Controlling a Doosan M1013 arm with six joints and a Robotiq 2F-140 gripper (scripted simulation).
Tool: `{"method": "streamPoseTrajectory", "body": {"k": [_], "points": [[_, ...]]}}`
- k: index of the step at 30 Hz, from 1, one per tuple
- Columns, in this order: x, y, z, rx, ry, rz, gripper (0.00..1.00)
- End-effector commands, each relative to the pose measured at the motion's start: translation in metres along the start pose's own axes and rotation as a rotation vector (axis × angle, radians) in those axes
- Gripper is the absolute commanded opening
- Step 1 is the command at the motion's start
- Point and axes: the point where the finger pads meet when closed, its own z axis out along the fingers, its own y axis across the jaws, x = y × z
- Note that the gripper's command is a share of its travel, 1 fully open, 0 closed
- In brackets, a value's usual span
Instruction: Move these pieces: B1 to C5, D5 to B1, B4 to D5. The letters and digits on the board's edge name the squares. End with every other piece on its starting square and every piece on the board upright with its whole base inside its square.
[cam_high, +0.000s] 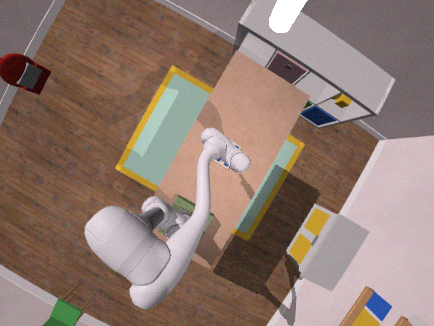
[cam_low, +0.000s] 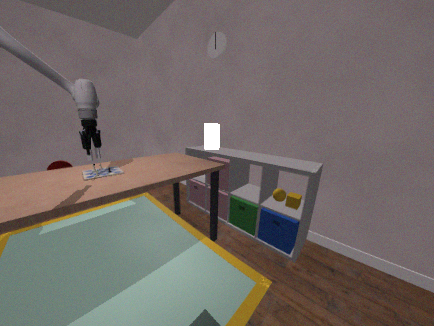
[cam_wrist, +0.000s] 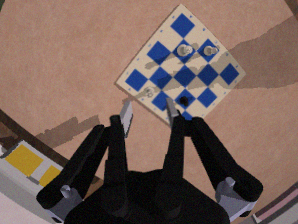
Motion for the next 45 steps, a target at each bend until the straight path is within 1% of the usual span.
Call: {"method": "streamPoseTrajectory", "body": {"k": [1,18,20,21,23,25,27,29,30,32,34,38,39,45], "points": [[0.0,0.0,0.0,0.0,0.0,0.0,1.0],[0.0,0.0,0.0,0.0,0.0,-0.002,1.0],[0.002,0.003,0.0,0.0,0.0,-0.038,1.0],[0.005,0.006,-0.001,0.0,0.0,-0.083,1.0],[0.014,0.016,-0.002,0.0,0.0,-0.232,1.0],[0.028,0.03,-0.005,0.0,0.0,-0.426,1.0],[0.044,0.045,-0.007,0.003,-0.002,-0.555,1.0],[0.044,0.045,-0.007,0.003,-0.002,-0.555,1.0],[0.052,0.052,-0.008,0.003,-0.002,-0.75,1.0],[0.067,0.065,-0.01,0.008,-0.005,-0.842,1.0],[0.078,0.074,-0.012,0.01,-0.005,-0.973,1.0],[0.084,0.078,-0.013,0.001,-0.001,-1.241,1.0],[0.084,0.078,-0.013,0.0,0.0,-1.254,0.25],[0.084,0.078,-0.013,0.0,0.0,-1.254,0.25]]}}
